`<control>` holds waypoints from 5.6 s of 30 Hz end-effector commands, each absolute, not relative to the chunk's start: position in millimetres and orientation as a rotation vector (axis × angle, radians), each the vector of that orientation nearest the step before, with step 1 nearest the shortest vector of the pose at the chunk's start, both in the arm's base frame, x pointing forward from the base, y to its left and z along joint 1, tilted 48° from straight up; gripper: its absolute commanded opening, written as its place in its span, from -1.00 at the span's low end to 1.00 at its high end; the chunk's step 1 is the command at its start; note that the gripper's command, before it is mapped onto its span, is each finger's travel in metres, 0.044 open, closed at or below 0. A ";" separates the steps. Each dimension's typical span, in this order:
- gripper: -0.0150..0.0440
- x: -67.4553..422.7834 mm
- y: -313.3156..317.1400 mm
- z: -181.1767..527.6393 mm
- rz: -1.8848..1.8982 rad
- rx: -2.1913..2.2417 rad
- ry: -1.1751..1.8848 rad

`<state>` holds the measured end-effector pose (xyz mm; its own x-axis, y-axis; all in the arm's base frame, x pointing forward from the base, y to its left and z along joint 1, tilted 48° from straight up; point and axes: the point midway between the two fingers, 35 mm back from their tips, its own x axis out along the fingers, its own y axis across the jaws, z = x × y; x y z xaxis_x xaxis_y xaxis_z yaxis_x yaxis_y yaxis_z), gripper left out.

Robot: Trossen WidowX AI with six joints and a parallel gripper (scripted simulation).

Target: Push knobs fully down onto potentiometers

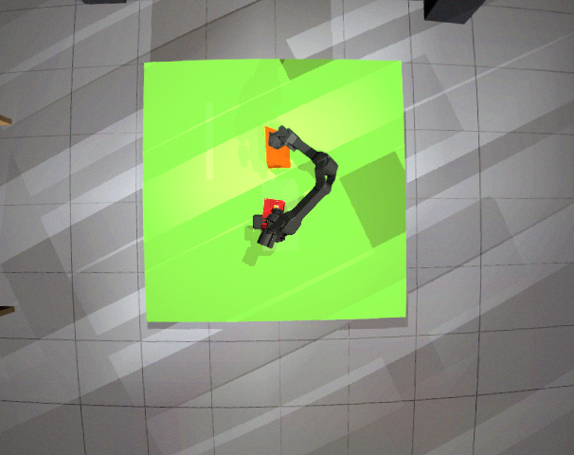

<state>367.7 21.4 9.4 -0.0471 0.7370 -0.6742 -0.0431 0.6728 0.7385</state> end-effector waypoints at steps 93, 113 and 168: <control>-0.49 368.5 38.1 -1.3 0.723 0.590 1.502; -0.49 368.5 38.7 -1.8 0.723 0.590 1.502; 1.00 202.2 -21.6 20.8 0.717 0.591 1.513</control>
<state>237.0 -24.3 20.8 -0.0606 0.7353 -0.6750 -0.0437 0.6737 0.7378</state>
